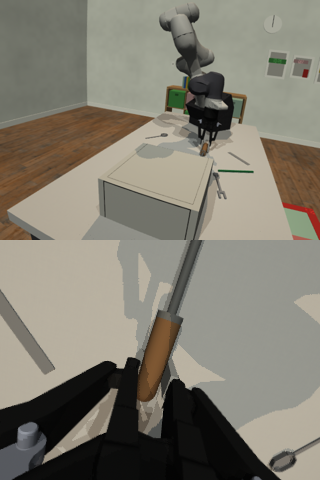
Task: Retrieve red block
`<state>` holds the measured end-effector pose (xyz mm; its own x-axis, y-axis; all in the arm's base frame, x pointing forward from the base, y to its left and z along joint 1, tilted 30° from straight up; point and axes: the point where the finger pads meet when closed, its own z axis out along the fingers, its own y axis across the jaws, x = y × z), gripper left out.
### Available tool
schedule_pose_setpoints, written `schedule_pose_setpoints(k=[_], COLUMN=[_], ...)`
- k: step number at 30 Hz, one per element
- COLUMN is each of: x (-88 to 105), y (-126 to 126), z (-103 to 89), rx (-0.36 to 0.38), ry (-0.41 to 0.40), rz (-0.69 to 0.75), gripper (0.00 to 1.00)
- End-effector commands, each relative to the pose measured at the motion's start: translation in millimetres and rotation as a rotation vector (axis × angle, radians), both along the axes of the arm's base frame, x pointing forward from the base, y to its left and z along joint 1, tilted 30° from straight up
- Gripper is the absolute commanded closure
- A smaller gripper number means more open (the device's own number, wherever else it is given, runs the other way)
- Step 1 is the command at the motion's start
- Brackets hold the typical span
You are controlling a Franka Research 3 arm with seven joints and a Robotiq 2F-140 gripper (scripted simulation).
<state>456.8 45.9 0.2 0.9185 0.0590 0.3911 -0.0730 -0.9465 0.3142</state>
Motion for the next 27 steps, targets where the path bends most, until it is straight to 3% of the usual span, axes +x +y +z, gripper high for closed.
schedule_pose_setpoints(k=[1,27], x=[-0.6,4.4], y=[1.8,2.1], z=[0.0,2.1], rx=[0.002,0.002], ry=[0.005,0.005], rz=[0.014,0.014], gripper=[1.00,1.00])
